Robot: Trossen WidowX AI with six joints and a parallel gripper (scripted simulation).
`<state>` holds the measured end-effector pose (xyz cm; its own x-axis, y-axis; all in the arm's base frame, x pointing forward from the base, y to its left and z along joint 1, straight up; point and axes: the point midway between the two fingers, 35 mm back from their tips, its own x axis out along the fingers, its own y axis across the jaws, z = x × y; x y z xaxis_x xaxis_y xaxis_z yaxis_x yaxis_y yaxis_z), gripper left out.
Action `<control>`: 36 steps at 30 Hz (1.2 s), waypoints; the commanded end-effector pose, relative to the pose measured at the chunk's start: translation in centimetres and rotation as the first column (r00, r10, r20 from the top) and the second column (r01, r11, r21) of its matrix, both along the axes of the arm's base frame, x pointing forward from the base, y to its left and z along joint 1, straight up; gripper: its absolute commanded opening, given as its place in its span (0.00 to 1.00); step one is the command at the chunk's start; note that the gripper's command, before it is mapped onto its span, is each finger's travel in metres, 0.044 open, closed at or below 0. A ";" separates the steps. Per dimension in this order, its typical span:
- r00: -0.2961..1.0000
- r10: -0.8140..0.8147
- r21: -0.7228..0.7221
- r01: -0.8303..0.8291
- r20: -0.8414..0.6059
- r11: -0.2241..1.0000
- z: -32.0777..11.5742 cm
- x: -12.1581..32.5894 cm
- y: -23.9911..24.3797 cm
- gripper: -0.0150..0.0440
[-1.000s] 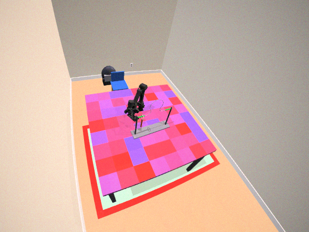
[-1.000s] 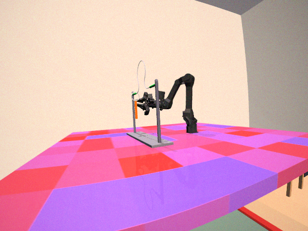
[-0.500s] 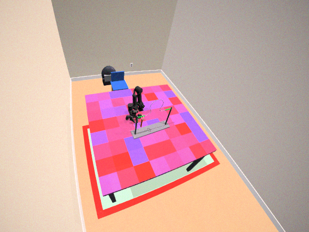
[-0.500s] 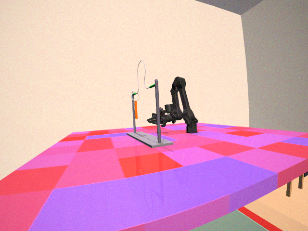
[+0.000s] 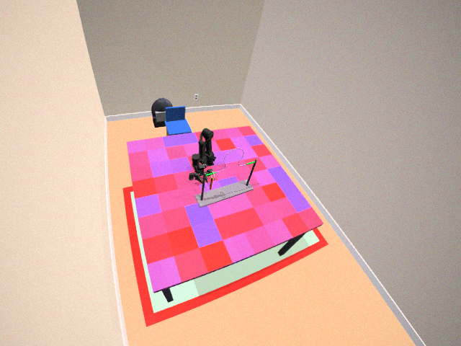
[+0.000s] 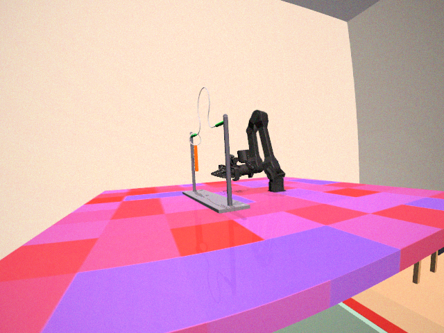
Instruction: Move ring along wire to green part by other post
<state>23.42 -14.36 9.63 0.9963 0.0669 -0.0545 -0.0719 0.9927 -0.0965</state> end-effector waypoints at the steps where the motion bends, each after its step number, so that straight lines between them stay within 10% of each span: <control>1: 1.000 0.000 0.040 -0.001 0.028 0.999 2.1 2.1 0.0 0.53; 36: 0.998 0.001 0.088 -0.006 0.060 0.996 4.2 7.4 0.3 0.53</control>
<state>30.06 -14.02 13.85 0.9972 0.0738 0.0114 -0.0735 0.9971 -0.0174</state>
